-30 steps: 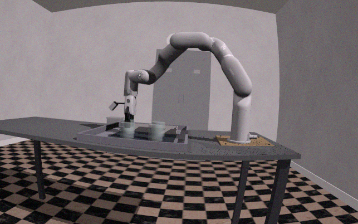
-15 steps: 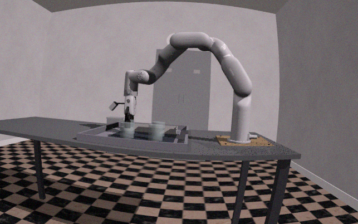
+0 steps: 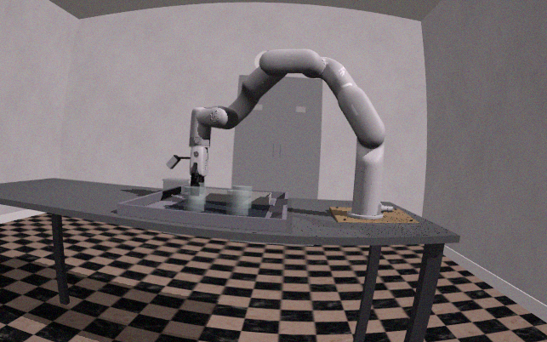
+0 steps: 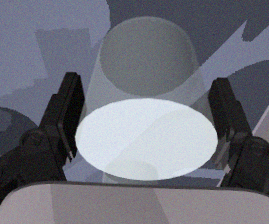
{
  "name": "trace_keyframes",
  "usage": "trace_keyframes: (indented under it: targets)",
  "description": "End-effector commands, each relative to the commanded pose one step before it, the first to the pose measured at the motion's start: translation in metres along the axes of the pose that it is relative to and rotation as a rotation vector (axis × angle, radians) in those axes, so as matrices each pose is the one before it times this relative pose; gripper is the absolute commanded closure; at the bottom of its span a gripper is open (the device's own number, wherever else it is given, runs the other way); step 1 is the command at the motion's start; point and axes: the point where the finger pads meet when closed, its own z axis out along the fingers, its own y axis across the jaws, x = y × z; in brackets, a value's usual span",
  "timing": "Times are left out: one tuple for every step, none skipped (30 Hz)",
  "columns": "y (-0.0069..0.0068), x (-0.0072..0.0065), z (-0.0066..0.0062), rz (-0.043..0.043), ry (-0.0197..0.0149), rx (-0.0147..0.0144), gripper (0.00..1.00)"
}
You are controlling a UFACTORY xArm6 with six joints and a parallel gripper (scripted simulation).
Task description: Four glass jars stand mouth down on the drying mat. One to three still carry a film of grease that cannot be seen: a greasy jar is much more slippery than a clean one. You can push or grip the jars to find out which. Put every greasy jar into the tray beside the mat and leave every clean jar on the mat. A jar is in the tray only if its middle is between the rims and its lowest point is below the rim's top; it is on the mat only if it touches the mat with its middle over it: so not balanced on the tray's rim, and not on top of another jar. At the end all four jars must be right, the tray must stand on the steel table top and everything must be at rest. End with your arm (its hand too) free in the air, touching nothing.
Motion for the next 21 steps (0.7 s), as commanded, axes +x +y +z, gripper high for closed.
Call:
trace_keyframes:
  targets:
    - [0.00030,0.00164,-0.00224,-0.00010,0.00505,-0.00101,0.14]
    - [0.00000,0.00000,0.00000,0.00000,0.00000,0.00000,0.14]
    - [0.00000,0.00000,0.00000,0.00000,0.00000,0.00000,0.14]
    - [0.00000,0.00000,0.00000,0.00000,0.00000,0.00000,0.14]
    - [0.00000,0.00000,0.00000,0.00000,0.00000,0.00000,0.14]
    - [0.00000,0.00000,0.00000,0.00000,0.00000,0.00000,0.14]
    - [0.00000,0.00000,0.00000,0.00000,0.00000,0.00000,0.14]
    - [0.00000,0.00000,0.00000,0.00000,0.00000,0.00000,0.14]
    - [0.00000,0.00000,0.00000,0.00000,0.00000,0.00000,0.14]
    - [0.00000,0.00000,0.00000,0.00000,0.00000,0.00000,0.14]
    - [0.00000,0.00000,0.00000,0.00000,0.00000,0.00000,0.14]
    - [0.00000,0.00000,0.00000,0.00000,0.00000,0.00000,0.17]
    - [0.00000,0.00000,0.00000,0.00000,0.00000,0.00000,0.17]
    - [0.00000,0.00000,0.00000,0.00000,0.00000,0.00000,0.17]
    - [0.00000,0.00000,0.00000,0.00000,0.00000,0.00000,0.17]
    - [0.00000,0.00000,0.00000,0.00000,0.00000,0.00000,0.17]
    - [0.00000,0.00000,0.00000,0.00000,0.00000,0.00000,0.17]
    - [0.00000,0.00000,0.00000,0.00000,0.00000,0.00000,0.17]
    - [0.00000,0.00000,0.00000,0.00000,0.00000,0.00000,0.17]
    - [0.00000,0.00000,0.00000,0.00000,0.00000,0.00000,0.17]
    - [0.00000,0.00000,0.00000,0.00000,0.00000,0.00000,0.17]
